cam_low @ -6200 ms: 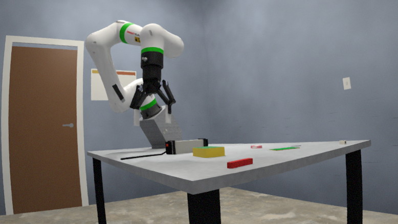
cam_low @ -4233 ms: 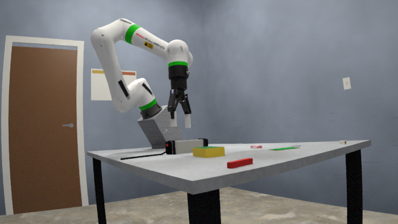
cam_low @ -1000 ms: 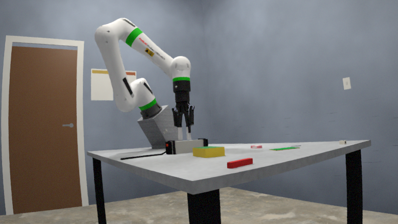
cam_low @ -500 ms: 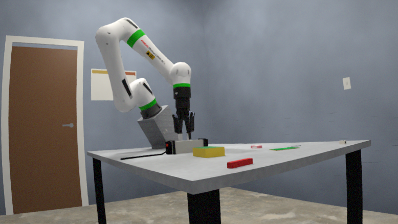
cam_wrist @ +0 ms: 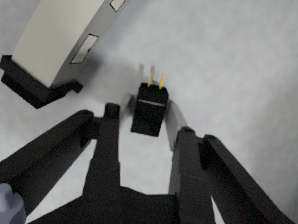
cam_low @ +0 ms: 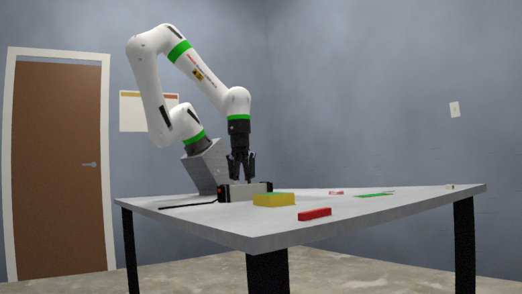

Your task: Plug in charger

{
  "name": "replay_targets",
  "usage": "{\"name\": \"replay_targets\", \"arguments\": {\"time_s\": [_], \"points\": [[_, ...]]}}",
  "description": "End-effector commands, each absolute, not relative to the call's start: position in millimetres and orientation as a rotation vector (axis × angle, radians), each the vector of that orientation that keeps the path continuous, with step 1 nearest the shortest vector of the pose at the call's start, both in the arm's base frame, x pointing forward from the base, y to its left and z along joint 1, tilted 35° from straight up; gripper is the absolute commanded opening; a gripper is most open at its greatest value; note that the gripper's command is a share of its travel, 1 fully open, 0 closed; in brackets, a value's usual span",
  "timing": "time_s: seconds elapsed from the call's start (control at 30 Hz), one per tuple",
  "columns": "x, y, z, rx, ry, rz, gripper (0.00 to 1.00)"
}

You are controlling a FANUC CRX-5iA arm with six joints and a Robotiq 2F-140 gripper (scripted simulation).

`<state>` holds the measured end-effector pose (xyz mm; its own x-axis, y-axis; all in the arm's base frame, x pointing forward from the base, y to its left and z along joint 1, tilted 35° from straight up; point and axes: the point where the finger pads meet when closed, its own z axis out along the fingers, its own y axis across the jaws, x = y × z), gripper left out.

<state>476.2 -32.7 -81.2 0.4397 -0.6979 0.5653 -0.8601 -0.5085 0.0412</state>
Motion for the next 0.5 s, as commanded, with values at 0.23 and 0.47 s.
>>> {"name": "replay_targets", "arguments": {"time_s": [0.23,0.47], "points": [[477.3,-33.3,-82.9,2.374,-1.334,0.707,0.38],[477.3,-33.3,-82.9,2.374,-1.334,0.707,0.38]]}}
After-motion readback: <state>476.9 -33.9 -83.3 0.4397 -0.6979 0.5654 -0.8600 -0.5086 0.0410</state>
